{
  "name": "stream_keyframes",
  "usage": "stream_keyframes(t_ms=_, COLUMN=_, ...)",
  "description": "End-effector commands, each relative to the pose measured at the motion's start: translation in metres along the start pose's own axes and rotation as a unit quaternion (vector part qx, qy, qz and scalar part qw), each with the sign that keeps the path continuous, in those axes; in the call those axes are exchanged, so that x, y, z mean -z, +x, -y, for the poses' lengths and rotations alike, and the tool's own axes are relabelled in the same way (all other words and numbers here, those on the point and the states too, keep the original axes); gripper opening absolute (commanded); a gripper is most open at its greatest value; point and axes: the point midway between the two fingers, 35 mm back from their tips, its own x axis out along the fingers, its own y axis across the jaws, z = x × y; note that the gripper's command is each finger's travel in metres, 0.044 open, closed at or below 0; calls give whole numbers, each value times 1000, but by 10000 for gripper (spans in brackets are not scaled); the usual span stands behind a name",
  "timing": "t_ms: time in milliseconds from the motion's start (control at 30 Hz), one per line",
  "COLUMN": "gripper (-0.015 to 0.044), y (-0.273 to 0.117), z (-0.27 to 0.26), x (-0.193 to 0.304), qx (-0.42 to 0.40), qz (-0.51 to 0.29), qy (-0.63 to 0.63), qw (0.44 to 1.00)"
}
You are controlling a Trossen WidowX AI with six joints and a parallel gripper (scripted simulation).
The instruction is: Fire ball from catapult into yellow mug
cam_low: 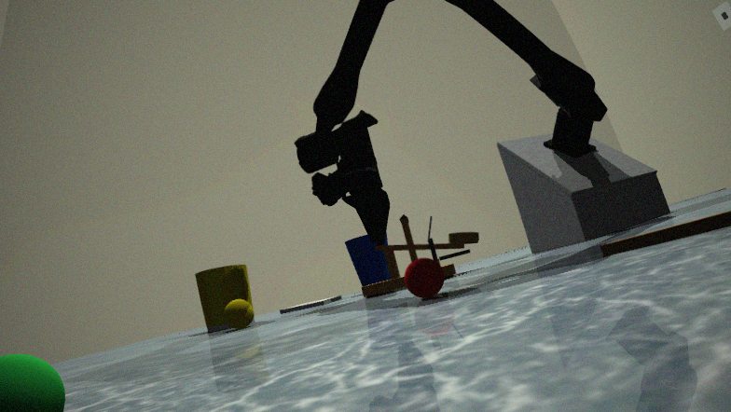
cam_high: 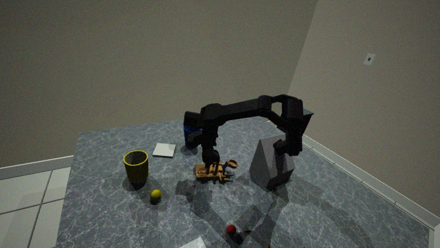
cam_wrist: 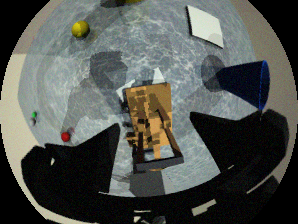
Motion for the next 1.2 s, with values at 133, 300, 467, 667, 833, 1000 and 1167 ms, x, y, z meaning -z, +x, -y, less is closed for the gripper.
stream_keyframes(t_ms=133, gripper=440, y=17, z=-1, x=3, qx=-3, qz=-5, qy=4, qw=1000)
stream_keyframes(t_ms=300, gripper=440, y=25, z=-1, x=4, qx=-3, qz=-5, qy=4, qw=1000)
stream_keyframes(t_ms=467, gripper=440, y=33, z=-1, x=4, qx=-4, qz=-5, qy=4, qw=1000)
stream_keyframes(t_ms=667, gripper=440, y=43, z=-1, x=5, qx=-4, qz=-6, qy=4, qw=1000)
stream_keyframes(t_ms=833, gripper=440, y=48, z=-2, x=6, qx=-4, qz=-6, qy=4, qw=1000)
stream_keyframes(t_ms=1000, gripper=414, y=45, z=-2, x=3, qx=-2, qz=-3, qy=0, qw=1000)
stream_keyframes(t_ms=1167, gripper=282, y=45, z=-2, x=3, qx=-2, qz=-3, qy=0, qw=1000)
